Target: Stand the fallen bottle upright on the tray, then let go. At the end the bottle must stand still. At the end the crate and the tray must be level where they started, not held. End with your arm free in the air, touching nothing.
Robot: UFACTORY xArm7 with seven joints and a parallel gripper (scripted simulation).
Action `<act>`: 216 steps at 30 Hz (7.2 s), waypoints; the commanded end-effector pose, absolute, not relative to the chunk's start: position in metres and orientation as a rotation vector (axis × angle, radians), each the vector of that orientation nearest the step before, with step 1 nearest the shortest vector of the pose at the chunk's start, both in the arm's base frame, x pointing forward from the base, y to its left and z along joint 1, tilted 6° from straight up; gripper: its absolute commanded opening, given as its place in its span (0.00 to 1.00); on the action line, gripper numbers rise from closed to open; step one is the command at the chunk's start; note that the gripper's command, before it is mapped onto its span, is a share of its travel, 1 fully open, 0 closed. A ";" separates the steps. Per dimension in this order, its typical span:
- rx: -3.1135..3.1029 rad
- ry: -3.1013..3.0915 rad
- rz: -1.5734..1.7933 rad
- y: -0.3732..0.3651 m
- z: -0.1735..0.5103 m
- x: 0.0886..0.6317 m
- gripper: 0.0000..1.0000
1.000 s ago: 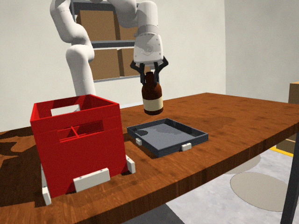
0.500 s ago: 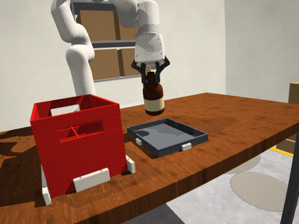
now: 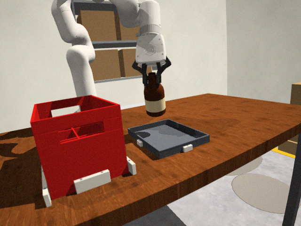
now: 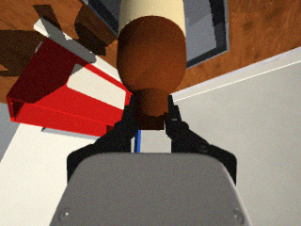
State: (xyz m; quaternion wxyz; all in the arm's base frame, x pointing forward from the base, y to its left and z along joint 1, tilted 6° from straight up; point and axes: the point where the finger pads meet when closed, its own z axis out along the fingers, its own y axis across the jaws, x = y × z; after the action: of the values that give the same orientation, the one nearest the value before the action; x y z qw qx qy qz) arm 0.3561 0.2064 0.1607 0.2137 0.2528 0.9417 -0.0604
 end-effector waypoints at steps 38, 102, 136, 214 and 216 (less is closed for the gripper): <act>0.702 2.611 -0.163 0.207 0.149 0.358 0.00; 0.702 2.611 -0.163 0.204 0.095 0.363 0.00; 0.702 2.611 -0.163 0.204 0.094 0.363 1.00; 0.702 2.611 -0.163 0.205 0.122 0.360 1.00; 0.702 2.611 -0.163 0.206 0.127 0.360 1.00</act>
State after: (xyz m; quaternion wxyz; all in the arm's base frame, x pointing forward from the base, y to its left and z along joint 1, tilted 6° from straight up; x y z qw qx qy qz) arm 0.3599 0.2042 0.1169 0.2139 0.2528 0.9416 -0.0601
